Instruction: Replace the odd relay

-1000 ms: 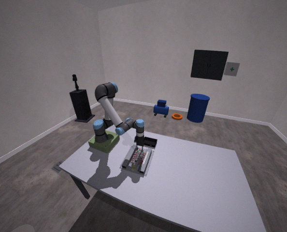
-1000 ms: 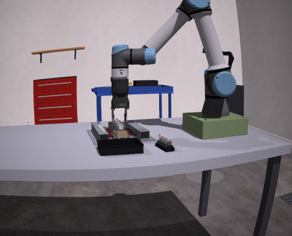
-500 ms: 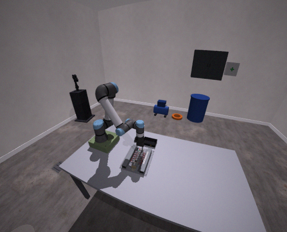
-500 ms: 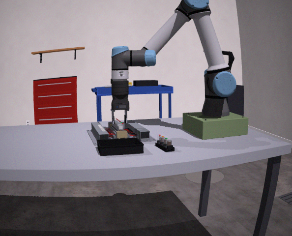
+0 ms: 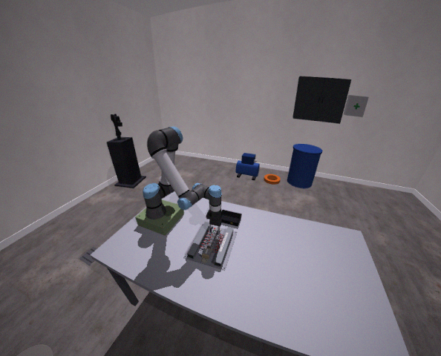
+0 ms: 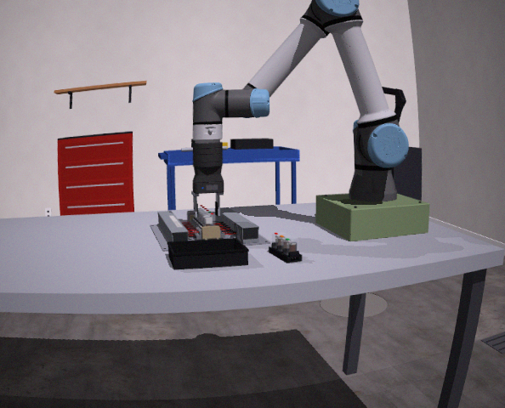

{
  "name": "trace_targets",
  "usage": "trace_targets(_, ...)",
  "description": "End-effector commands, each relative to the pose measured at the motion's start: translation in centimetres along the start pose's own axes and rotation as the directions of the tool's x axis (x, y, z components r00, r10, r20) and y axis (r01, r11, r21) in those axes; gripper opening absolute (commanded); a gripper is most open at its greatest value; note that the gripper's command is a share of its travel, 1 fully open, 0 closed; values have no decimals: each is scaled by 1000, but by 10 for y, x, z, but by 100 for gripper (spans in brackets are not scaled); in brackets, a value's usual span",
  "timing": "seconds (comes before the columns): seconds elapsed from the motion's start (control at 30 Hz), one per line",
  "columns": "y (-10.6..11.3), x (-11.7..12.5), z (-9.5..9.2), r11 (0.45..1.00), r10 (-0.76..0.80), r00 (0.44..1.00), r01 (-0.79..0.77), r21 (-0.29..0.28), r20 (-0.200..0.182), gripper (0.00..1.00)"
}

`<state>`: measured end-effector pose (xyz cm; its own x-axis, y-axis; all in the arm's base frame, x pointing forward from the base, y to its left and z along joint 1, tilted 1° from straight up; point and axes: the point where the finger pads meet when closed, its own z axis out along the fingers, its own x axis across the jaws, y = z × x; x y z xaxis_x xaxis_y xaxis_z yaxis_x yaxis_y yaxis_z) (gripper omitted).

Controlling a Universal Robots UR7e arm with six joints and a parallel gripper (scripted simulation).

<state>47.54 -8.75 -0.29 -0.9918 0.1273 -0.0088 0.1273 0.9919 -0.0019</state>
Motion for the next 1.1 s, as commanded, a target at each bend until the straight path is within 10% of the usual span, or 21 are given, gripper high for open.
trace_targets(0.0, 0, -1, 0, 1000, 0, 1000, 0, 0, 2, 100)
trace_targets(1.07, 0, -1, 19, 1000, 0, 1000, 0, 0, 2, 100)
